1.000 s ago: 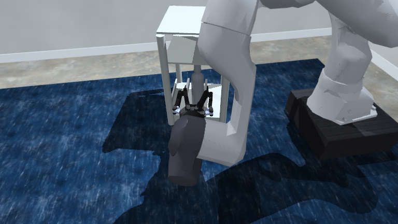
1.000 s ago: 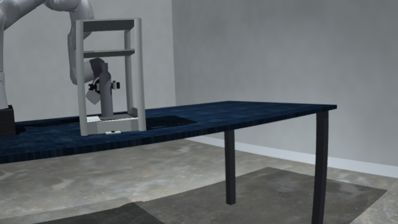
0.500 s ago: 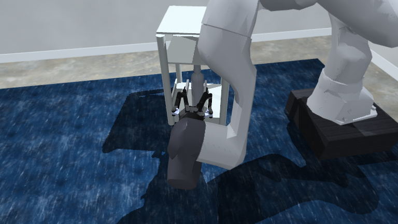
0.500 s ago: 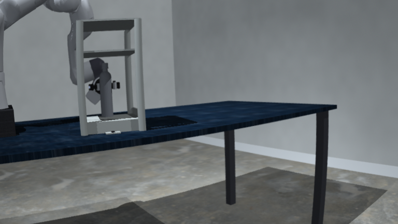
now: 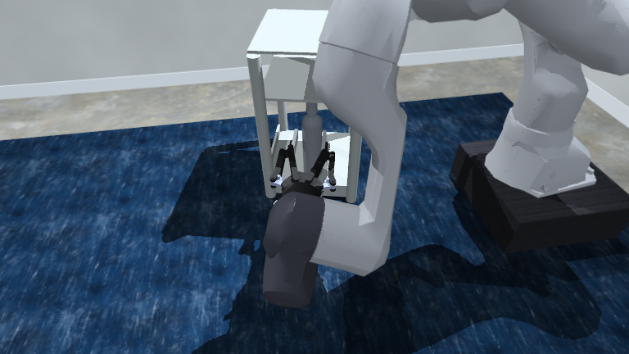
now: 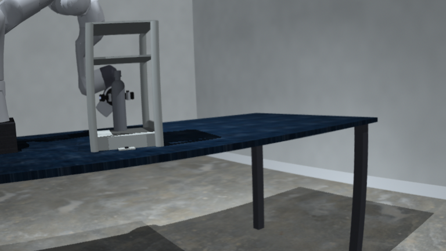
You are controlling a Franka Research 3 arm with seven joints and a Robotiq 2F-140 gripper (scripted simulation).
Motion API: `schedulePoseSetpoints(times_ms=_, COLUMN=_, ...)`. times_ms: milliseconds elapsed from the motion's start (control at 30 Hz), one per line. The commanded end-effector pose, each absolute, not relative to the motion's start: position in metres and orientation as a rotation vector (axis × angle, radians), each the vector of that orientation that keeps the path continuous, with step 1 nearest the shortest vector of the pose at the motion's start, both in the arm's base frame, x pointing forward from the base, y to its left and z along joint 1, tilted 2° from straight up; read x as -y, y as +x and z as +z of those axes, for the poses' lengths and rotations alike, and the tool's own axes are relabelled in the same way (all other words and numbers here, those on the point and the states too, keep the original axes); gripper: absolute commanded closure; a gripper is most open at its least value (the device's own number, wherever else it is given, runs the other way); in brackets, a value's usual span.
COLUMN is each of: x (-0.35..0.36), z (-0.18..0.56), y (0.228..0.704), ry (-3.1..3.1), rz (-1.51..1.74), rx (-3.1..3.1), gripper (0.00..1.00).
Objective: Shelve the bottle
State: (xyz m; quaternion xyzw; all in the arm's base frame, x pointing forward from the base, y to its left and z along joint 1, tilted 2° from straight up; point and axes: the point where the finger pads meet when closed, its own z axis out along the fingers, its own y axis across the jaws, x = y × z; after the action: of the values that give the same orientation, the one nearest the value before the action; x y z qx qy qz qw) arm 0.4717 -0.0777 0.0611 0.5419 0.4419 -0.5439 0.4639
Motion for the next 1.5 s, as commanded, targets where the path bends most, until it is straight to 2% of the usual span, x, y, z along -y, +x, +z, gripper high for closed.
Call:
schedulePoseSetpoints(times_ms=0, x=0.073, z=0.062, y=0.471, ry=1.328, rz=-1.347, rx=-1.088, gripper=0.61)
schedulePoseSetpoints(times_ms=1467, x=0.045, z=0.061, y=0.476, ry=1.328, rz=-1.347, rx=-1.088, gripper=0.61)
